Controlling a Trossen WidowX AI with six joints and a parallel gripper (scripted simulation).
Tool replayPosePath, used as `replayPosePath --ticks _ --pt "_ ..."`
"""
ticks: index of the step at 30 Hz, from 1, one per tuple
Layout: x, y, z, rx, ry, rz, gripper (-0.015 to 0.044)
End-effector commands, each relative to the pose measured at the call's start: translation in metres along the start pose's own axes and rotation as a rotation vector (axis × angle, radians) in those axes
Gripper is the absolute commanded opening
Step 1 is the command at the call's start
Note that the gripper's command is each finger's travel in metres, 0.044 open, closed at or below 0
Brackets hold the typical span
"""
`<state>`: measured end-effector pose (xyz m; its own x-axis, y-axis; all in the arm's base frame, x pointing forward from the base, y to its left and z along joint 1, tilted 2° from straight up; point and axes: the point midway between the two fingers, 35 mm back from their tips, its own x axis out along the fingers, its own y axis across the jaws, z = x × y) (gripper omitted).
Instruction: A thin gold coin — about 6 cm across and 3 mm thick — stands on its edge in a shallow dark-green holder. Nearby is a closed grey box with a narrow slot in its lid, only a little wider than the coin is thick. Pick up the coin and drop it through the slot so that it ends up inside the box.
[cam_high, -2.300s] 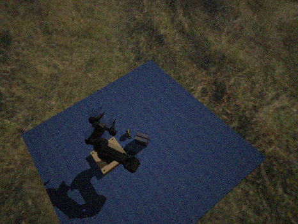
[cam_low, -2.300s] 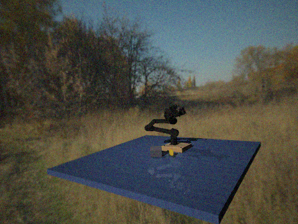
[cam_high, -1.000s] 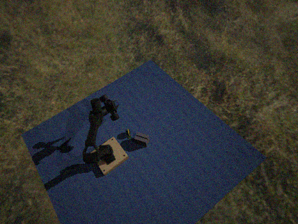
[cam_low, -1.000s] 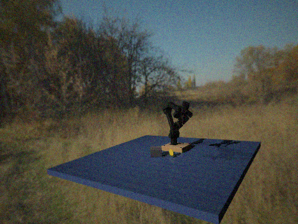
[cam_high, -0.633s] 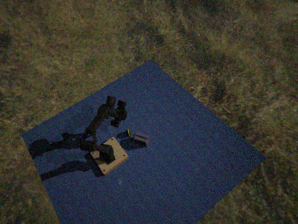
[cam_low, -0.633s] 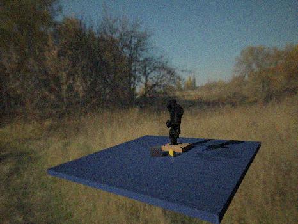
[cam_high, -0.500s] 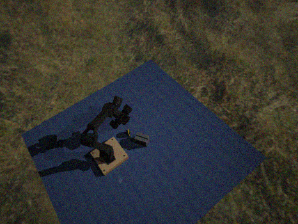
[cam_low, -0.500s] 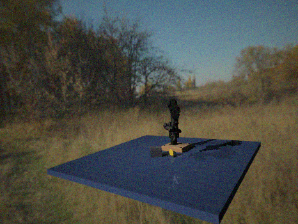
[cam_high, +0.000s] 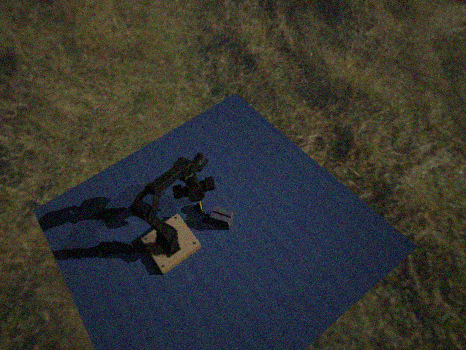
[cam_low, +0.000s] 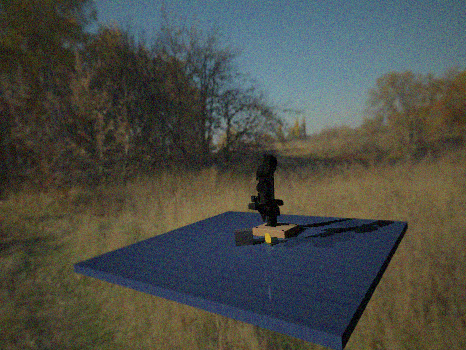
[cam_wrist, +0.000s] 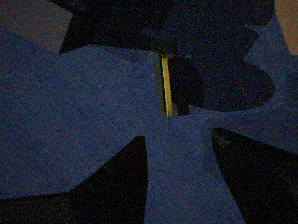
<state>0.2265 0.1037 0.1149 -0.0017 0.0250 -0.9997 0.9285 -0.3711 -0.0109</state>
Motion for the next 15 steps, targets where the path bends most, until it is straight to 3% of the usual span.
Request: replayPosePath --ticks 1,15 --pt "0.025 -0.001 0.001 0.012 -0.007 -0.016 0.0161" --pt "0.048 -0.001 0.002 0.012 -0.007 -0.016 0.0161"
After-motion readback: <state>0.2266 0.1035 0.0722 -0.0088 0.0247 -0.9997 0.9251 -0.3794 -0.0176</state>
